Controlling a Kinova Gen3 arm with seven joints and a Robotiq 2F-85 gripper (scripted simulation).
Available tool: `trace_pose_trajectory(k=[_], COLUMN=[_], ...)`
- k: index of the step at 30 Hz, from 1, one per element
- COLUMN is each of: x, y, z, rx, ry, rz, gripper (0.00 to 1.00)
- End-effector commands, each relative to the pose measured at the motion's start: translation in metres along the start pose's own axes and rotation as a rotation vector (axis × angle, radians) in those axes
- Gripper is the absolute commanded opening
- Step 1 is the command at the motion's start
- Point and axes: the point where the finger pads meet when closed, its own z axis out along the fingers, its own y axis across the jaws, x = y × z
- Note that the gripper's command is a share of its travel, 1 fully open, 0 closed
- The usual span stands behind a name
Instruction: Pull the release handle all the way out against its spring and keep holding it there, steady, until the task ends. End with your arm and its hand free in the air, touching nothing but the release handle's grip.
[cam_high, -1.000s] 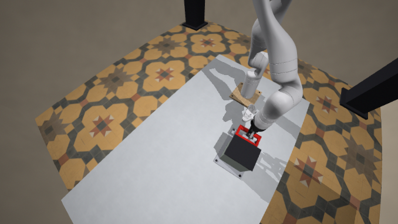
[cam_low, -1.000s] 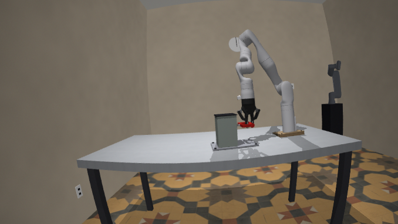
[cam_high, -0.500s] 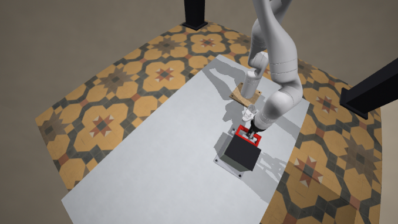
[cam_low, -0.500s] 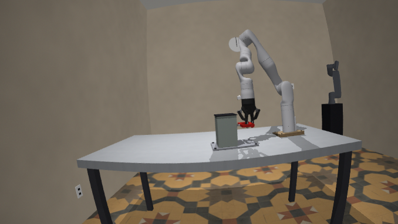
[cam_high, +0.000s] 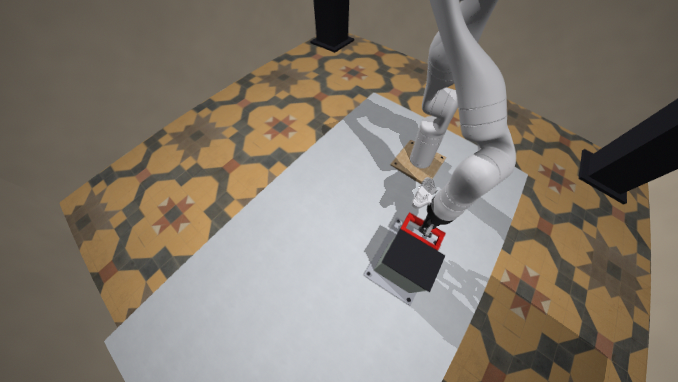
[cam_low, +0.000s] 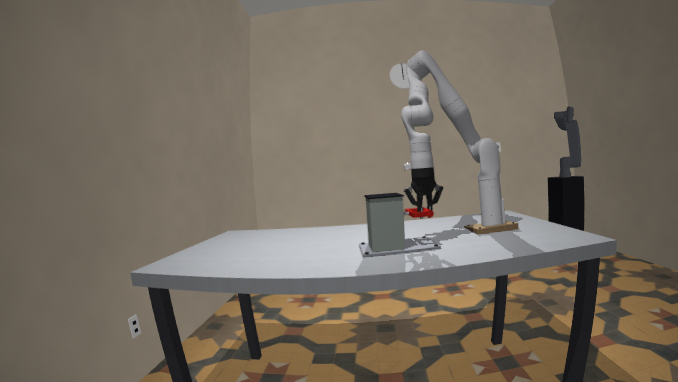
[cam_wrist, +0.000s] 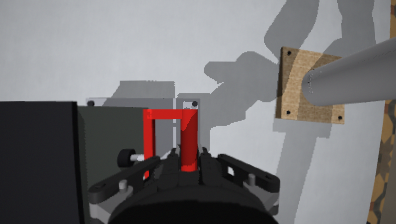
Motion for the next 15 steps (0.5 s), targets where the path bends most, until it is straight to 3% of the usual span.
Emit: trace_pose_trajectory(k=[1, 15], x=[0.0, 0.0], y=[0.0, 0.011], z=[0.0, 0.0], rx=[0.0, 0.0], ry=[0.0, 0.0], rz=[0.0, 0.0], gripper=[0.0, 0.0])
